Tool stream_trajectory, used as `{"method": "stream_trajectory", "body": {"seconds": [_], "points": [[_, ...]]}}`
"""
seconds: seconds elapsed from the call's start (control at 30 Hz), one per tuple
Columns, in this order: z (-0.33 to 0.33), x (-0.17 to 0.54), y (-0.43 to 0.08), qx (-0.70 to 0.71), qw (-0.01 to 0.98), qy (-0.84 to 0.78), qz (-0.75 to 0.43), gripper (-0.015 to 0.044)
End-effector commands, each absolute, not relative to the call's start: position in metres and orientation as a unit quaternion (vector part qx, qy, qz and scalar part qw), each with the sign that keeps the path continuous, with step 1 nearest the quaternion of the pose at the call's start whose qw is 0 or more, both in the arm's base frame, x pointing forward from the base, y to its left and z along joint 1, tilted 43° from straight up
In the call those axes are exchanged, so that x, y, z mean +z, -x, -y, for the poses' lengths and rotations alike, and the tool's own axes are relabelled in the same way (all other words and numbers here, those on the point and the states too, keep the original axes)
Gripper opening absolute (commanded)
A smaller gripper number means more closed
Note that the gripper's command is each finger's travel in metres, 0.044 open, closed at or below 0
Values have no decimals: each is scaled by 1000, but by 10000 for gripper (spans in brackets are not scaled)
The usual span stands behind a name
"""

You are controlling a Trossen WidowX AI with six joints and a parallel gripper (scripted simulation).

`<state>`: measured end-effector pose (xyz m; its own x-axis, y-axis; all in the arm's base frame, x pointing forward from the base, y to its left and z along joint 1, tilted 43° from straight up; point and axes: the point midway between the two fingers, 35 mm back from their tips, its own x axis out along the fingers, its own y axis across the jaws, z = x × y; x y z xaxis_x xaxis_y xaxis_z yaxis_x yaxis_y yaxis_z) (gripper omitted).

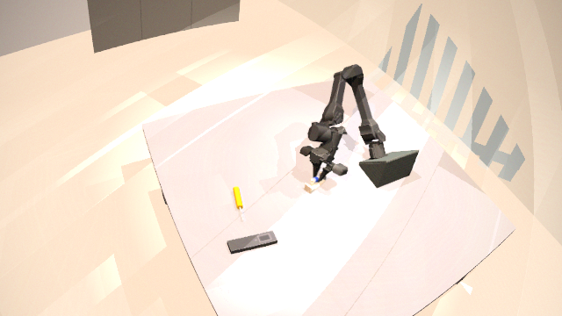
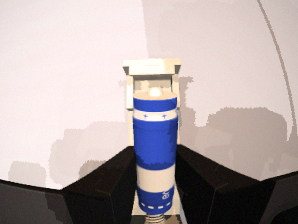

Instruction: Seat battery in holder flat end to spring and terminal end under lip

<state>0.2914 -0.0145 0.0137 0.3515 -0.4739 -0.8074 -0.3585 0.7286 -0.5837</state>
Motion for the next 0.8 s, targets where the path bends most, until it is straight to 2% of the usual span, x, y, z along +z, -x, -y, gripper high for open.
{"method": "stream_trajectory", "body": {"seconds": [0.0, 0.77], "points": [[17, 10, -288, -44, 724, 367, -583, 62], [17, 7, -293, -63, 688, 355, -630, 62]]}}
